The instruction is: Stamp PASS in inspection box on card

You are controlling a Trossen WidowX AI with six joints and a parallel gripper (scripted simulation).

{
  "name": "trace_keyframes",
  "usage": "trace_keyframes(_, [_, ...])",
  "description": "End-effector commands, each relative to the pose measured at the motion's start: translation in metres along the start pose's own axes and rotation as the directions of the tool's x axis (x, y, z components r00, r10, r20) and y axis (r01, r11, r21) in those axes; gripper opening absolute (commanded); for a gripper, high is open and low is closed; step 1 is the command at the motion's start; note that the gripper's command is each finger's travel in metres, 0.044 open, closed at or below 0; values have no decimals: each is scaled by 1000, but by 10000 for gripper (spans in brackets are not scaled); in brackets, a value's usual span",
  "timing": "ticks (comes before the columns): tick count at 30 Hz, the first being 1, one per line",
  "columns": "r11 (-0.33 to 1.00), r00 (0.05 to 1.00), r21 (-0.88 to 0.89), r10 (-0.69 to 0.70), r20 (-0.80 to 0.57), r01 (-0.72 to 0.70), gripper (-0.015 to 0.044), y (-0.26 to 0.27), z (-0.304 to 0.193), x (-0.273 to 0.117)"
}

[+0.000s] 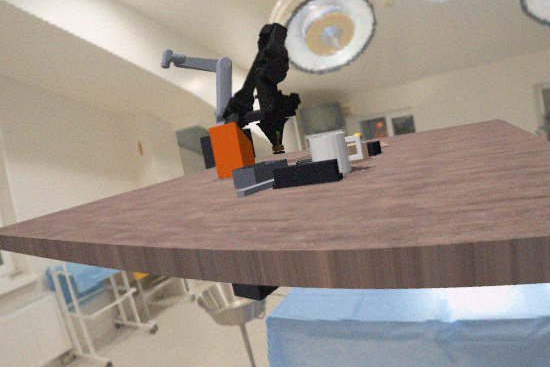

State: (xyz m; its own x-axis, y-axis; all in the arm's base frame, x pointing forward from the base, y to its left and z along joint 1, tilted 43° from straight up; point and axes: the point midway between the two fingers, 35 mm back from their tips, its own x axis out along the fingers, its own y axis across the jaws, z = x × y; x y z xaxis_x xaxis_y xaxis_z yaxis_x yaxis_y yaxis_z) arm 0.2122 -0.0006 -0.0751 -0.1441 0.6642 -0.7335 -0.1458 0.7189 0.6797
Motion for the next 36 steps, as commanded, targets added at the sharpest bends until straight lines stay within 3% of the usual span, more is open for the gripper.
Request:
trace_keyframes(1, [1000,1000,-4,-6,1,6,0,-1,1,-3])
trace_keyframes(24, [1000,1000,-4,-4,1,4,0,0,0,-14])
trace_keyframes(36, [1000,1000,-5,-7,4,7,0,-3,51,-18])
